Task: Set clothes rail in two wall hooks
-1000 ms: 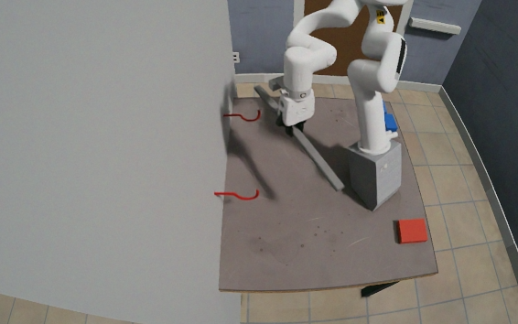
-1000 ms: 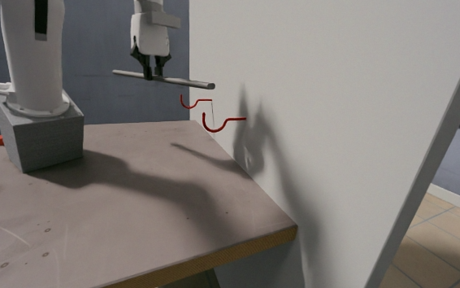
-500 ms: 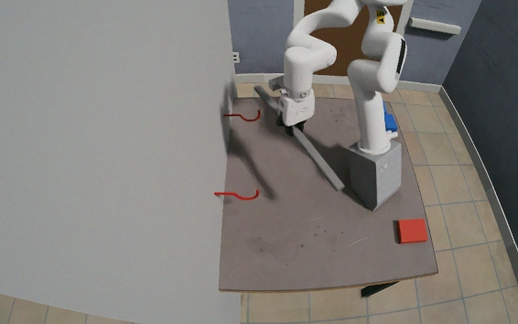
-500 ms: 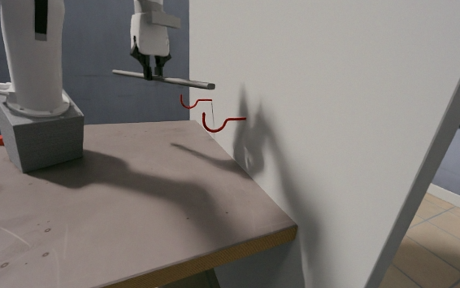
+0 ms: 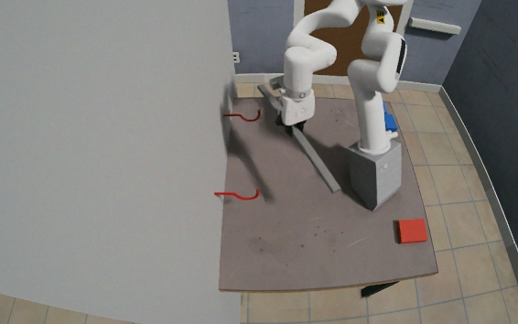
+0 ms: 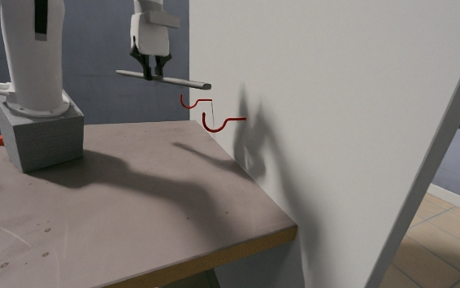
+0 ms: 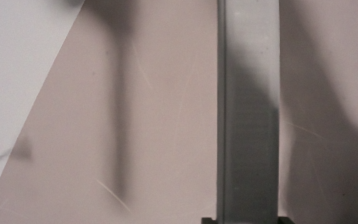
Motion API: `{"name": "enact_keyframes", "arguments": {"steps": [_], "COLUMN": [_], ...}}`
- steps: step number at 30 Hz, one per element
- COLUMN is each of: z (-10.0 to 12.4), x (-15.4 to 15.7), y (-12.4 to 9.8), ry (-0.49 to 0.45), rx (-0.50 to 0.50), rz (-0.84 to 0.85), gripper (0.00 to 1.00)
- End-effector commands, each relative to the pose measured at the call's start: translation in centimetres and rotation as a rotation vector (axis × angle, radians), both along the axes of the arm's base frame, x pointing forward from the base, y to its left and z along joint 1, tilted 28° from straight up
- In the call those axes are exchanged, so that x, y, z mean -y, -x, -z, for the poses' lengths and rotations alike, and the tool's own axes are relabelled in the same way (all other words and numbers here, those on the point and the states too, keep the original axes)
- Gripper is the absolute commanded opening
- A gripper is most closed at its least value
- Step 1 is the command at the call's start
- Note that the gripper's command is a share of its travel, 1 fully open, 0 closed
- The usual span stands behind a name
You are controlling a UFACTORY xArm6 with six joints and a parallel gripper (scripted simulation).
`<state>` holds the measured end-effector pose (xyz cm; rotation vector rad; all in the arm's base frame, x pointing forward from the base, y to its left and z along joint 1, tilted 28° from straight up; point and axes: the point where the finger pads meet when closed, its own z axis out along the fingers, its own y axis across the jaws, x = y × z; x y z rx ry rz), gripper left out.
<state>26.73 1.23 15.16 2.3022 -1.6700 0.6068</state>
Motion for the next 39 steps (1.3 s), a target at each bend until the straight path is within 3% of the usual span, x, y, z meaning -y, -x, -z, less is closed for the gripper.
{"name": "enact_keyframes", "arguments": {"steps": [1,39], "z": [-0.11,-0.11], "x": [-0.06,-0.06], "y": [-0.10,-0.10], "ry": [-0.005,-0.036], "rx": [0.011,0.078], "rz": [0.016,0.158], "gripper": [0.00,0.00]}}
